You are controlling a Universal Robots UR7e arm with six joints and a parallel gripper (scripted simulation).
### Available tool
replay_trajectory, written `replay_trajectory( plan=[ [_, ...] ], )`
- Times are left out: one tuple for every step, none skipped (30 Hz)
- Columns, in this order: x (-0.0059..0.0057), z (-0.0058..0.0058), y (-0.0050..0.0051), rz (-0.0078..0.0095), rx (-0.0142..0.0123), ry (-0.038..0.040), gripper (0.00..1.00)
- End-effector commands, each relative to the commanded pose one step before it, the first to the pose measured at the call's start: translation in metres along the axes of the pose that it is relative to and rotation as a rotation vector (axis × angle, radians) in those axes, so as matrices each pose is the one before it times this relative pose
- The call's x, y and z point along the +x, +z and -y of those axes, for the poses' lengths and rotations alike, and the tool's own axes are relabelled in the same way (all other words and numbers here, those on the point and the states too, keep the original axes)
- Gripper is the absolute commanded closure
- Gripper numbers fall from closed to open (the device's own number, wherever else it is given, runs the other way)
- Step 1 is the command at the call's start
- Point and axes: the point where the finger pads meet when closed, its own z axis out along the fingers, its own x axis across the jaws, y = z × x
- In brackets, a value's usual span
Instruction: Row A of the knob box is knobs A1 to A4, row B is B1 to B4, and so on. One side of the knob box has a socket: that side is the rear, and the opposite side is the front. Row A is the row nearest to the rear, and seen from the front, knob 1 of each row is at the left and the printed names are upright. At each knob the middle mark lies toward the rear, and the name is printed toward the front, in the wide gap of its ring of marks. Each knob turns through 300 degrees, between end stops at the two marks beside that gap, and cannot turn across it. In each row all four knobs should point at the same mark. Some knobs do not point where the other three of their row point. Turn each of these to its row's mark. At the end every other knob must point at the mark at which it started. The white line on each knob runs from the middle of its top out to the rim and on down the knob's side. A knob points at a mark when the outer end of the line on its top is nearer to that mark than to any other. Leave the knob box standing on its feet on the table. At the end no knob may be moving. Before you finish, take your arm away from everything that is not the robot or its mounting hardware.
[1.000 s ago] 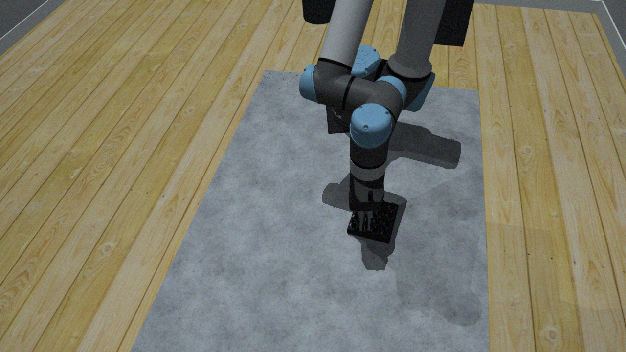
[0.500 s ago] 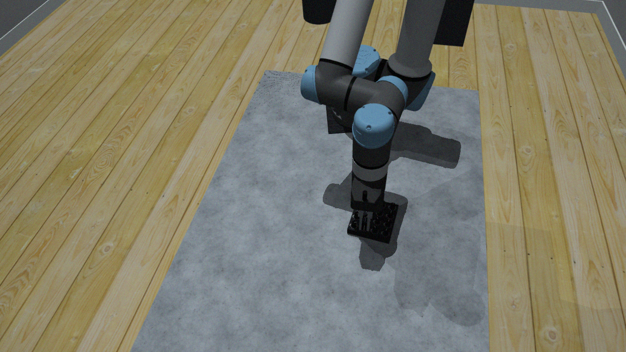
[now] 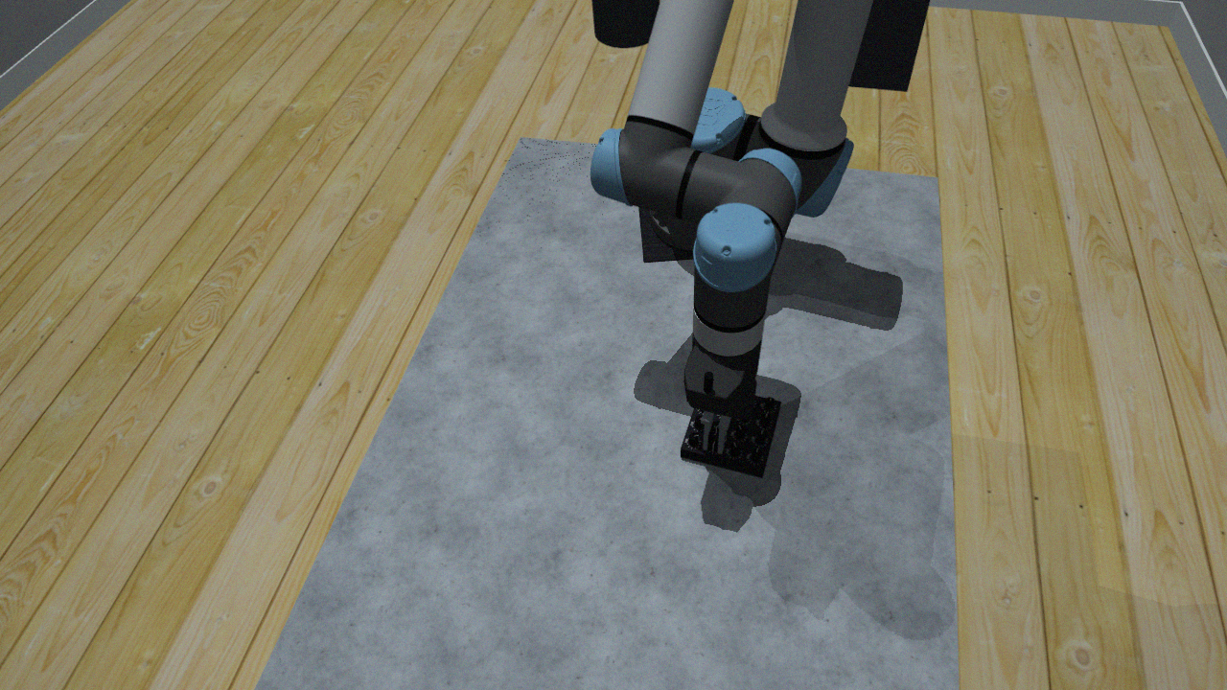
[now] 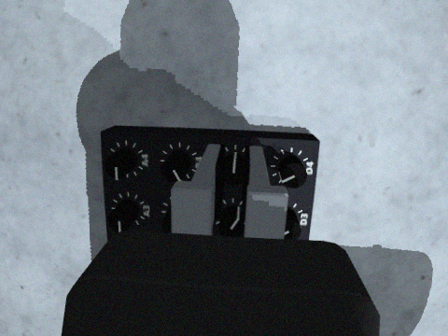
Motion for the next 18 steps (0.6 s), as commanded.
replay_trajectory(
  plan=[
    [-0.00002,0.00041,-0.00039,-0.00035,0.0013,0.01737,0.7],
    [0.0,0.0,0.0,0.0,0.0,0.00382,0.7],
    [0.0,0.0,0.0,0.0,0.0,0.00345,0.7],
    [0.0,0.0,0.0,0.0,0.0,0.00309,0.7],
    [0.0,0.0,0.0,0.0,0.0,0.00275,0.7],
    [0.0,0.0,0.0,0.0,0.0,0.00242,0.7],
    [0.0,0.0,0.0,0.0,0.0,0.0021,0.7],
    [0.0,0.0,0.0,0.0,0.0,0.00181,0.7],
    [0.0,0.0,0.0,0.0,0.0,0.00153,0.7],
    [0.0,0.0,0.0,0.0,0.0,0.00127,0.7],
    [0.0,0.0,0.0,0.0,0.0,0.00103,0.7],
    [0.0,0.0,0.0,0.0,0.0,0.00082,0.7],
    [0.0,0.0,0.0,0.0,0.0,0.00062,0.7],
    [0.0,0.0,0.0,0.0,0.0,0.0,0.7],
    [0.0,0.0,0.0,0.0,0.0,0.0,0.7],
    [0.0,0.0,0.0,0.0,0.0,0.00045,0.7],
    [0.0,0.0,0.0,0.0,0.0,0.00031,0.7],
    [0.0,0.0,0.0,0.0,0.0,0.00019,0.7]
  ],
)
